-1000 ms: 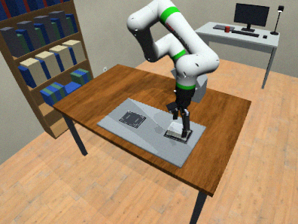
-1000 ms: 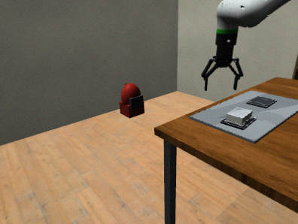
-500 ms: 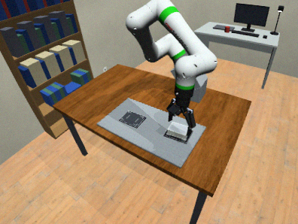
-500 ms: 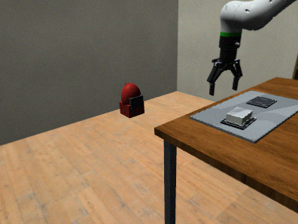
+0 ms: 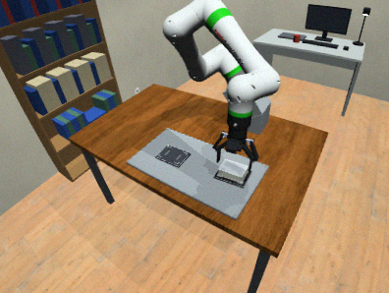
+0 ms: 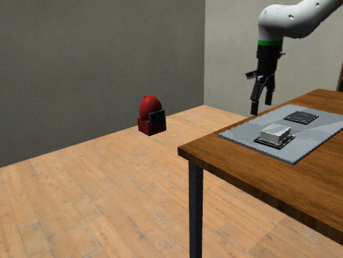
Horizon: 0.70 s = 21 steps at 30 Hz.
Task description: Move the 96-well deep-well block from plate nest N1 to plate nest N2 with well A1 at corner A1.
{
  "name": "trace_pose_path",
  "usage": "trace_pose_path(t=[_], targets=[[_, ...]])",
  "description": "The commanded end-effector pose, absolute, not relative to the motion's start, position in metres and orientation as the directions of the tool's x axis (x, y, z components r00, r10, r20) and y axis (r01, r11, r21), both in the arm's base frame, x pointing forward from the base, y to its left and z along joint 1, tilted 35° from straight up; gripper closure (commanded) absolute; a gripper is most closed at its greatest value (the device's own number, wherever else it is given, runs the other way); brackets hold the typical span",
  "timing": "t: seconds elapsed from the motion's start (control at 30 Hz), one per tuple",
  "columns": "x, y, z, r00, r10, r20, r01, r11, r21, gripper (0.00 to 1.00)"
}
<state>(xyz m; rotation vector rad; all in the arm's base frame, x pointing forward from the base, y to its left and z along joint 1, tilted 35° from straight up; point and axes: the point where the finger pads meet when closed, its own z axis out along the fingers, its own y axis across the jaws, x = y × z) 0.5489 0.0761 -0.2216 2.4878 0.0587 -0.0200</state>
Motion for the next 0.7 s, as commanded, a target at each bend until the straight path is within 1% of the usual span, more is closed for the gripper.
trace_pose_path(t=[0.0,0.23,0.5,0.57,0.67], targets=[[0.546,0.074,-0.222,0.992,0.096,-0.078,0.124,-0.793,0.597,0.00],[0.534,0.066,-0.226,0.937,0.275,-0.216,0.350,-0.753,0.557,0.00],[0.525,0.061,-0.228,0.812,0.464,-0.355,0.584,-0.659,0.474,0.00],[0.525,0.061,-0.228,0.812,0.464,-0.355,0.584,-0.659,0.474,0.00],[0.517,0.055,-0.230,0.749,0.527,-0.401,0.662,-0.612,0.433,0.00]])
